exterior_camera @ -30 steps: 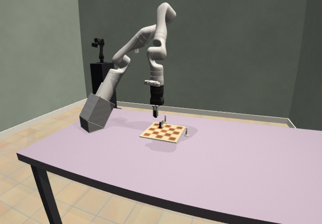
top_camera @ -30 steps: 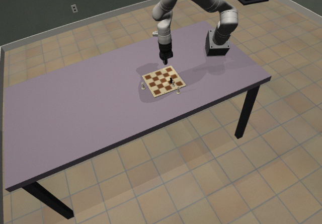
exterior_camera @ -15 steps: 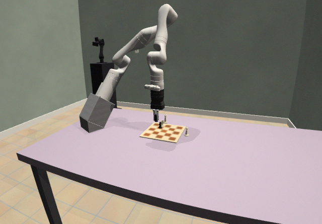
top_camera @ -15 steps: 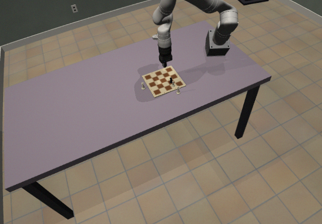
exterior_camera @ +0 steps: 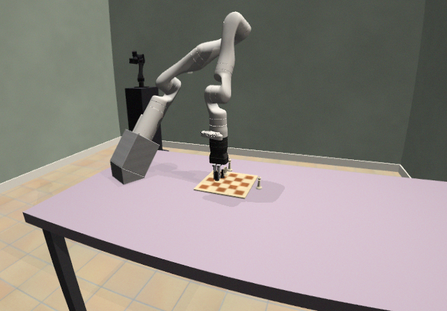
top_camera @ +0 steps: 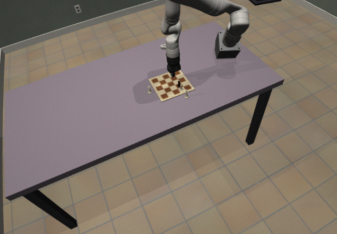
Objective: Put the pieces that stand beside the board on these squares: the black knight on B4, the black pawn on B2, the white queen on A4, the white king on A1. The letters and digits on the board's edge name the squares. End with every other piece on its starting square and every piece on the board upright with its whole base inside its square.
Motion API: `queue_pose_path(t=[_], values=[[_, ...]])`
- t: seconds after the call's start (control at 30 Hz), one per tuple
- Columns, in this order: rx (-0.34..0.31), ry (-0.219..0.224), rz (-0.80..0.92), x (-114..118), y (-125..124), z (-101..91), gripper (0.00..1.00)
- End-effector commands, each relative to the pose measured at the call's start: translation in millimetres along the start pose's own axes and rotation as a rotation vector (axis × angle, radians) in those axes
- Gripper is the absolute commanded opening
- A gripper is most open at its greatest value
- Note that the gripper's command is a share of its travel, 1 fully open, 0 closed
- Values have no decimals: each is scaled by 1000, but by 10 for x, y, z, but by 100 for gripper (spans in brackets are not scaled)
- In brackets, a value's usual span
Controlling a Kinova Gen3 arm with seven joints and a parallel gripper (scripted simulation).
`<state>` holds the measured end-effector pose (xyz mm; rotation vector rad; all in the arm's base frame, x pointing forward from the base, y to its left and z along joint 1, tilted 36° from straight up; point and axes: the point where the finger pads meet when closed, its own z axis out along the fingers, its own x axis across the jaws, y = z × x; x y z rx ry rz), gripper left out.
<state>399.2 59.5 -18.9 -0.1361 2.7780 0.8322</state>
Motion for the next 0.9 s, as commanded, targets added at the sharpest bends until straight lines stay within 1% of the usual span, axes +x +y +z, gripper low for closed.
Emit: queue_pose_path(t=[0.0, 0.23, 0.87], values=[[-1, 6, -2, 25, -9, 108, 0], [-1, 7, -2, 32, -8, 163, 0], [0, 5, -4, 20, -5, 155, 0]])
